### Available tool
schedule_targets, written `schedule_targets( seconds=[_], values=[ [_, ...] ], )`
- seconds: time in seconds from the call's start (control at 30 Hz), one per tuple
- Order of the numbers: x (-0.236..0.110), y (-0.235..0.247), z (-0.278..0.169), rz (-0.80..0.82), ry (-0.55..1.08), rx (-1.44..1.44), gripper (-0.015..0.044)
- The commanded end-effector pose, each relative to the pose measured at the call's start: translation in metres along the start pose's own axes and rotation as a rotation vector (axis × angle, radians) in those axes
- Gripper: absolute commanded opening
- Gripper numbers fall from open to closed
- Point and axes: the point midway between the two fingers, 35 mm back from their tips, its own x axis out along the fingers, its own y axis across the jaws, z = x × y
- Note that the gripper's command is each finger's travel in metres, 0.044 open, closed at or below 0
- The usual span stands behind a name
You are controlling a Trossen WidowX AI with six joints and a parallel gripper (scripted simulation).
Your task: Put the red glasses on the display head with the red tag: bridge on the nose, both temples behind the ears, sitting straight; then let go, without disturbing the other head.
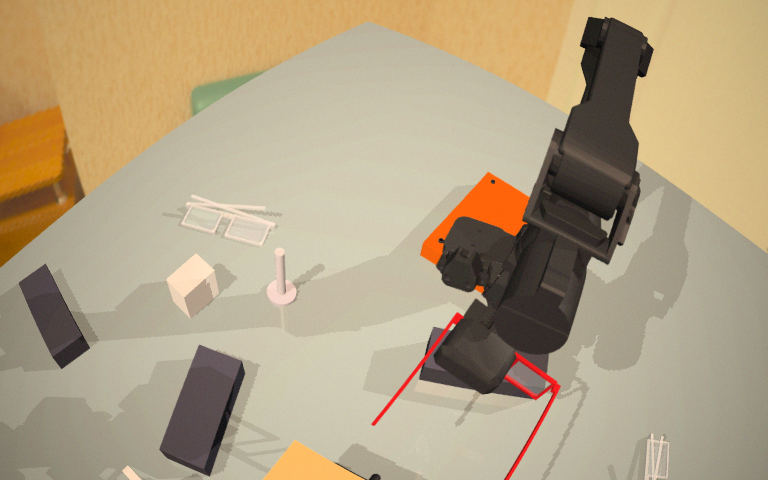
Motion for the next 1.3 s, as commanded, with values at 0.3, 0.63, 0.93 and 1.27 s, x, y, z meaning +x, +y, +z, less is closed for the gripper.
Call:
schedule_targets(
  seconds=[0.3,0.63,0.93,1.27],
  values=[
    [0.015,-0.002,0.043,-0.048,0.132,-0.041,0.0],
    [0.023,-0.004,0.047,-0.05,0.192,-0.046,0.0],
    [0.031,-0.004,0.047,-0.05,0.172,-0.046,0.0],
    [0.04,-0.005,0.045,-0.049,0.155,-0.047,0.0]
  ],
)
